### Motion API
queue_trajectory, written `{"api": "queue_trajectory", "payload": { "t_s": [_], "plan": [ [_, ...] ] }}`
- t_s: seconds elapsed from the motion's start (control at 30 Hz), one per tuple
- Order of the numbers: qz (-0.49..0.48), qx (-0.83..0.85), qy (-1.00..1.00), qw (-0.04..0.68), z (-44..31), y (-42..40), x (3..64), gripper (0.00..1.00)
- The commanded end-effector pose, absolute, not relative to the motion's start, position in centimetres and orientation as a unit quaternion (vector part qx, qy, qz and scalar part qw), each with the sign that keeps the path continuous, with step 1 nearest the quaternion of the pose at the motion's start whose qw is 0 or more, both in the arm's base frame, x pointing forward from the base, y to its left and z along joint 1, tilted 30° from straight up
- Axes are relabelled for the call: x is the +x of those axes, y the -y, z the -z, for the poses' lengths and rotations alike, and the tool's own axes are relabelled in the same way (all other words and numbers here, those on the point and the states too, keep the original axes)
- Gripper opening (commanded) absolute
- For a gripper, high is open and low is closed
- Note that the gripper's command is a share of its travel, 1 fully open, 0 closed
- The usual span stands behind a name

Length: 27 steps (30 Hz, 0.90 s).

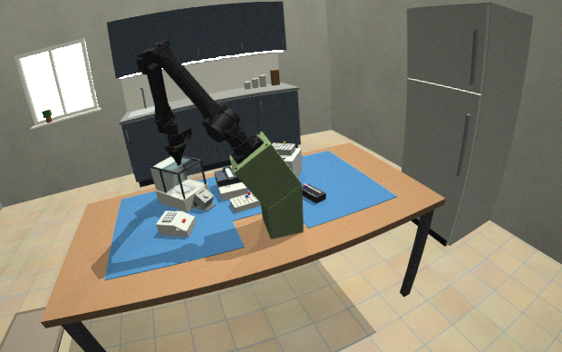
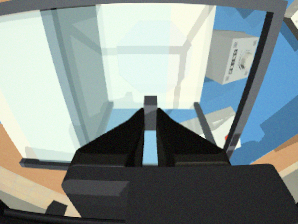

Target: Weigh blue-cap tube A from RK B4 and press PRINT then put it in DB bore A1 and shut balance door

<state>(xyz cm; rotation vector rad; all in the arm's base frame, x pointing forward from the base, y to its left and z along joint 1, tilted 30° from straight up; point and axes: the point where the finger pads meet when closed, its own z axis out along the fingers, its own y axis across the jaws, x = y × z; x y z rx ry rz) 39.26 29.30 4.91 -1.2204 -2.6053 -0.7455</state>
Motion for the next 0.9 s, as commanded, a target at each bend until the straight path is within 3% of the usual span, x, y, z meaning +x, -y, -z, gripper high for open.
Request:
{"api": "queue_trajectory", "payload": {
  "t_s": [0.0,0.87],
  "plan": [
    [0.251,-0.407,0.874,0.084,-5.4,-30.5,40.3,0.06],
    [0.252,-0.407,0.874,0.083,-6.3,-31.7,42.0,0.06]
  ]
}}
